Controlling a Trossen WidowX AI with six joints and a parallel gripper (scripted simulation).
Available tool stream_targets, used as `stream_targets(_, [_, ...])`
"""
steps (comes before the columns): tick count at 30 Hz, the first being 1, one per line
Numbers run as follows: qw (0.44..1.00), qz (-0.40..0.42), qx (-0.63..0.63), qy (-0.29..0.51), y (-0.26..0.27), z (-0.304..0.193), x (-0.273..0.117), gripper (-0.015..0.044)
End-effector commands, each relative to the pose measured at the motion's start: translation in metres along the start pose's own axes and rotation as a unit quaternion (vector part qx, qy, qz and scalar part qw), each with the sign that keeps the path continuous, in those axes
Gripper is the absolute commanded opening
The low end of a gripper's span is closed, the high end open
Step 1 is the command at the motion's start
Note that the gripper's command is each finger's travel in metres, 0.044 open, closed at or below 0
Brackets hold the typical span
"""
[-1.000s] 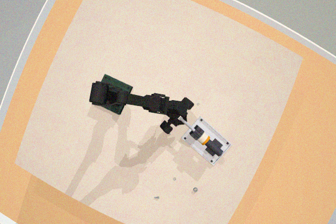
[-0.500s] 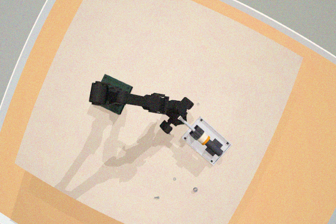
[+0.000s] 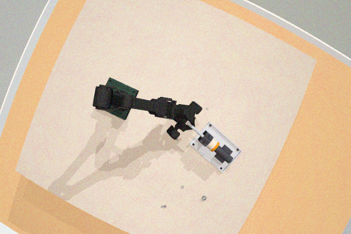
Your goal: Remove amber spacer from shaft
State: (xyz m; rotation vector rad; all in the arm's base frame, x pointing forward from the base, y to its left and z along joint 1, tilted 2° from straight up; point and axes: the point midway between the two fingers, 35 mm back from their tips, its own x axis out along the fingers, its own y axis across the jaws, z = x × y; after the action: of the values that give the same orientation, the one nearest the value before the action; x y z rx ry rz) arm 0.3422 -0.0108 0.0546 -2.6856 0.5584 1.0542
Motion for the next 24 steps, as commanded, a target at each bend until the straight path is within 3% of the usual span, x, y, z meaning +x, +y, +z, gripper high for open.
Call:
stream_targets(1, [1.0,0.002,0.003,0.0,0.0006,0.0004,-0.0004,0.0])
stream_targets(24, [1.0,0.002,0.003,0.0,0.0006,0.0018,-0.0019,0.0])
